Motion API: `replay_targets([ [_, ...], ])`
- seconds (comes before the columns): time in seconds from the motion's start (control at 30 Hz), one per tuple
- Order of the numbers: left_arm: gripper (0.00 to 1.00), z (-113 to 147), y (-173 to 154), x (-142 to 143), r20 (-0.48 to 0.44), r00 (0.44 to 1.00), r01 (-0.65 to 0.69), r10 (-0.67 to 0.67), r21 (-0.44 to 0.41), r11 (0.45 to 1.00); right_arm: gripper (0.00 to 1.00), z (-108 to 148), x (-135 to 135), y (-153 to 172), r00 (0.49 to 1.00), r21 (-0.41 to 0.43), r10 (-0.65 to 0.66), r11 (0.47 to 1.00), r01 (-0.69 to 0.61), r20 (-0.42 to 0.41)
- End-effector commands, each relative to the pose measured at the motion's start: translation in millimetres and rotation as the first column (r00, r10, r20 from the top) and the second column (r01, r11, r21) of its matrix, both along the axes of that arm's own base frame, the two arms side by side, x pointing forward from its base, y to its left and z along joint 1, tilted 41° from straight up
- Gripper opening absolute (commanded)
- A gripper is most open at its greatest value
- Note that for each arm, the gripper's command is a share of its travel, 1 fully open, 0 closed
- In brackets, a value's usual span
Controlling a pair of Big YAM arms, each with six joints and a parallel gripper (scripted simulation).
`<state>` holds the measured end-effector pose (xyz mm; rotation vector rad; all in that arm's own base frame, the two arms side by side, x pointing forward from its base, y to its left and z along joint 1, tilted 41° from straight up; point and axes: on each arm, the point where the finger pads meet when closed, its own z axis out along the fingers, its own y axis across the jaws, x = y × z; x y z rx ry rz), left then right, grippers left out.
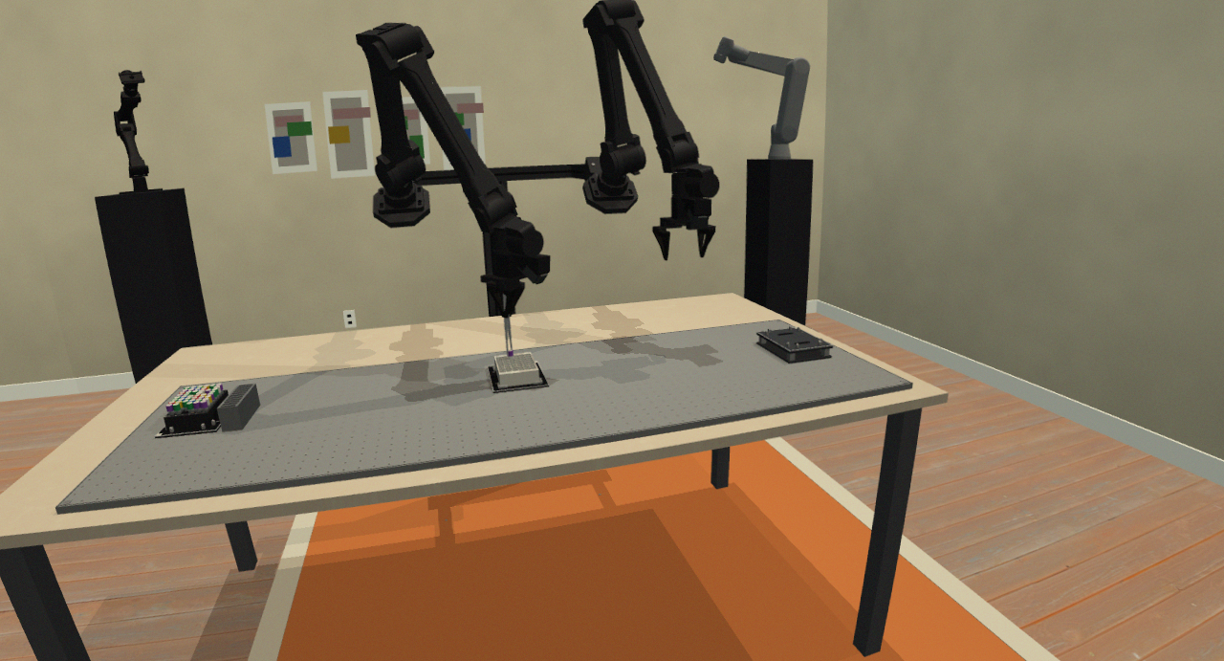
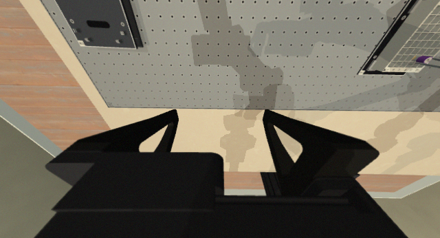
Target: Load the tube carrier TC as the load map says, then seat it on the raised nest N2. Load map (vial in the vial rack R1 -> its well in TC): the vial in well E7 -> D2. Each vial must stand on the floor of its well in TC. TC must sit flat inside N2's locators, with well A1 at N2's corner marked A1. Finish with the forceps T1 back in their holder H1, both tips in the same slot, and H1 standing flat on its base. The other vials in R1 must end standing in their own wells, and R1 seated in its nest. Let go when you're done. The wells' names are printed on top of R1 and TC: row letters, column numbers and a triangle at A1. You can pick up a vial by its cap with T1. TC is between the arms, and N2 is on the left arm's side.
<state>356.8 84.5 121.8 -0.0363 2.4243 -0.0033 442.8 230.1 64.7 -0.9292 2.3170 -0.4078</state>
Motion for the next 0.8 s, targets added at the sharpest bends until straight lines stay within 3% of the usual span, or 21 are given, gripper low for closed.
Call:
replay_targets([
  [0.0, 1.00, 7, 2, 4, 0.016, 1.000, 0.009, -0.010, 0.013, 1.000, 0.11, -3, -1, 6, 1.000, -0.002, 0.004, 1.000, -0.004, -0.010],
  [0.27, 1.00, 7, 2, 4, 0.016, 1.000, 0.009, -0.010, 0.013, 1.000, 0.11, -3, -1, 6, 1.000, -0.002, 0.004, 1.000, -0.004, -0.010],
  [0.37, 1.00, 7, 2, 4, 0.016, 1.000, 0.009, -0.010, 0.013, 1.000, 0.11, 15, -3, 10, 1.000, 0.018, 0.010, 1.000, -0.010, 0.014],
  [0.77, 1.00, 7, 2, 4, 0.016, 1.000, 0.009, -0.010, 0.013, 1.000, 0.11, 22, -5, 12, 1.000, 0.022, 0.011, 1.000, -0.011, 0.014],
])
